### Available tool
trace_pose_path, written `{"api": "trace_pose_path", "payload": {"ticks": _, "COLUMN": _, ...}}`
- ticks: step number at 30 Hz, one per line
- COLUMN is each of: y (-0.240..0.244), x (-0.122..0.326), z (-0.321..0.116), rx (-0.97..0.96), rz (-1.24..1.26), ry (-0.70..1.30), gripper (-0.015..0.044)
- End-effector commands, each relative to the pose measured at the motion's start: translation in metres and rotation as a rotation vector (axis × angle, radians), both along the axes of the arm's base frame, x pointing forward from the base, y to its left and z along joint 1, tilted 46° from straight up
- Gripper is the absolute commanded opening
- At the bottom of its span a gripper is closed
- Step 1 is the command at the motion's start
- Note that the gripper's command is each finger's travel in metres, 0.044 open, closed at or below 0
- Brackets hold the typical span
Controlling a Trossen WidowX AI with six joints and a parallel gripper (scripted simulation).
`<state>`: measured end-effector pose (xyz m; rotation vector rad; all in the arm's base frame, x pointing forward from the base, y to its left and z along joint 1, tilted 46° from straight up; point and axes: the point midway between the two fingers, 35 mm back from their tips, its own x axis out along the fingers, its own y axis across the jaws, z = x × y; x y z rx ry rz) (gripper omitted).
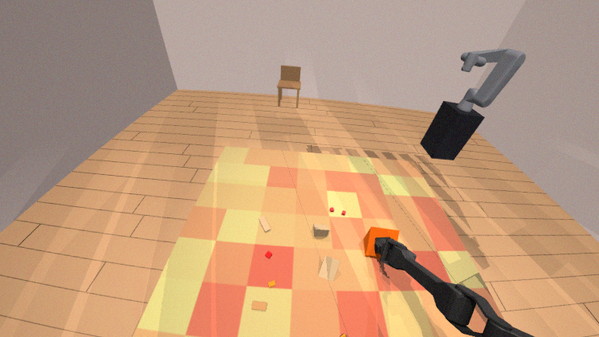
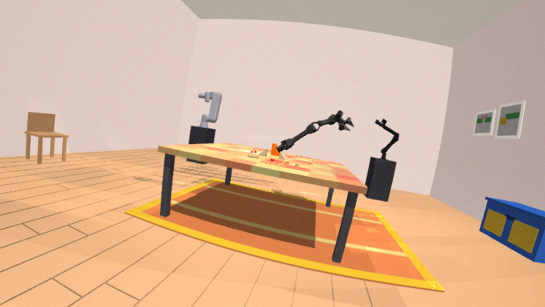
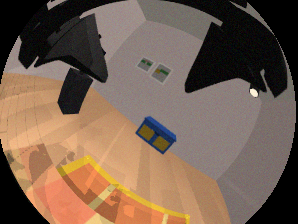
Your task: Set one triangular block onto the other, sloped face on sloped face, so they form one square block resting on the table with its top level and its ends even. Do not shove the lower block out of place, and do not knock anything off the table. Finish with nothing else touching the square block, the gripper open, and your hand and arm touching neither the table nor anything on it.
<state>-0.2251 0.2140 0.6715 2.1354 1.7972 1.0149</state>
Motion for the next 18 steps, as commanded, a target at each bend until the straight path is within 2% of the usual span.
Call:
{"api": "trace_pose_path", "payload": {"ticks": 1, "y": 0.001, "x": 0.0, "z": 0.0, "rx": 0.0, "rz": -0.003, "ry": -0.003, "gripper": 0.0426}}
{"api": "trace_pose_path", "payload": {"ticks": 5, "y": 0.015, "x": 0.006, "z": -0.002, "rx": 0.009, "rz": -0.067, "ry": -0.087, "gripper": 0.044}}
{"api": "trace_pose_path", "payload": {"ticks": 18, "y": 0.103, "x": 0.062, "z": -0.019, "rx": -0.03, "rz": -0.468, "ry": -0.63, "gripper": 0.044}}
